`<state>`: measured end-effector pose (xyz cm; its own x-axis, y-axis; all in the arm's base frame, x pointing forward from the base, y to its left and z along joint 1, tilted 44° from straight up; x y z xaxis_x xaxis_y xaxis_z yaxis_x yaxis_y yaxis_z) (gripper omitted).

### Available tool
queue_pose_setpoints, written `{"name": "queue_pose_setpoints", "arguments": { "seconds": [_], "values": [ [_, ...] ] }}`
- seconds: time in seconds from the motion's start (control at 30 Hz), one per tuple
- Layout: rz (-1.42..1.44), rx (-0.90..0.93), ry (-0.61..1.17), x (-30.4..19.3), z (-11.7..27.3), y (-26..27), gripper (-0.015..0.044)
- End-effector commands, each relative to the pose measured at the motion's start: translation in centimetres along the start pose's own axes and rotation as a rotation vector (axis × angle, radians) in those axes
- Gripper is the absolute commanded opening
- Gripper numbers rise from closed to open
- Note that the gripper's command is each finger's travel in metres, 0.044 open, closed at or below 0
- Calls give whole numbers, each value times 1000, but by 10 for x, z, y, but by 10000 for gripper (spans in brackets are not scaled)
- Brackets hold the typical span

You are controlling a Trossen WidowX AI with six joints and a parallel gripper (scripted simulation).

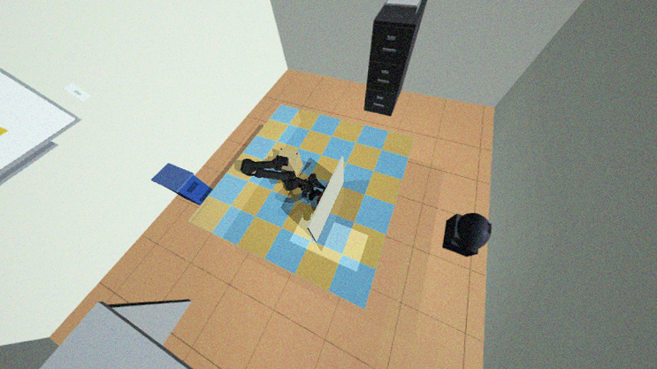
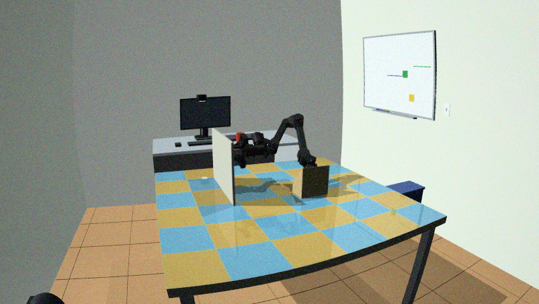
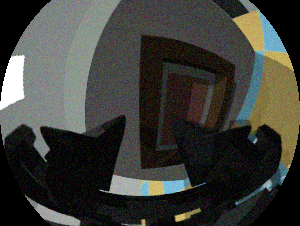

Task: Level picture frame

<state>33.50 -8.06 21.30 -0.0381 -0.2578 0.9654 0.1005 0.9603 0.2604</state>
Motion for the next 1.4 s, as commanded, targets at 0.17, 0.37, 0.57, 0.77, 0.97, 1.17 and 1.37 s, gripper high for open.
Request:
{"name": "queue_pose_setpoints", "arguments": {
  "seconds": [0.17,0.37,0.57,0.77,0.97,1.17,1.37],
  "values": [
    [-2,-5,-3,1,0,0,260],
    [-2,-5,-3,1,0,-1,260],
    [-2,-5,-3,1,-1,-1,208],
    [-2,-5,-3,1,-1,-1,89],
    [-2,-5,-3,1,-1,-1,49],
    [-2,-5,-3,1,-1,-1,0],
    [-2,-5,-3,1,0,0,0]
  ]
}}
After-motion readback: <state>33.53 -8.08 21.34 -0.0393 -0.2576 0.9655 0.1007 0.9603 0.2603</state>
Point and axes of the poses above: the point midway between the two fingers, 35 mm back from their tips, its own z axis back along the fingers, its own y axis across the jaws, x = y × z, the point moved 5 cm from there along z, back along the fingers, and after that the axes turned 13 degrees about z, right-handed, at the moved point
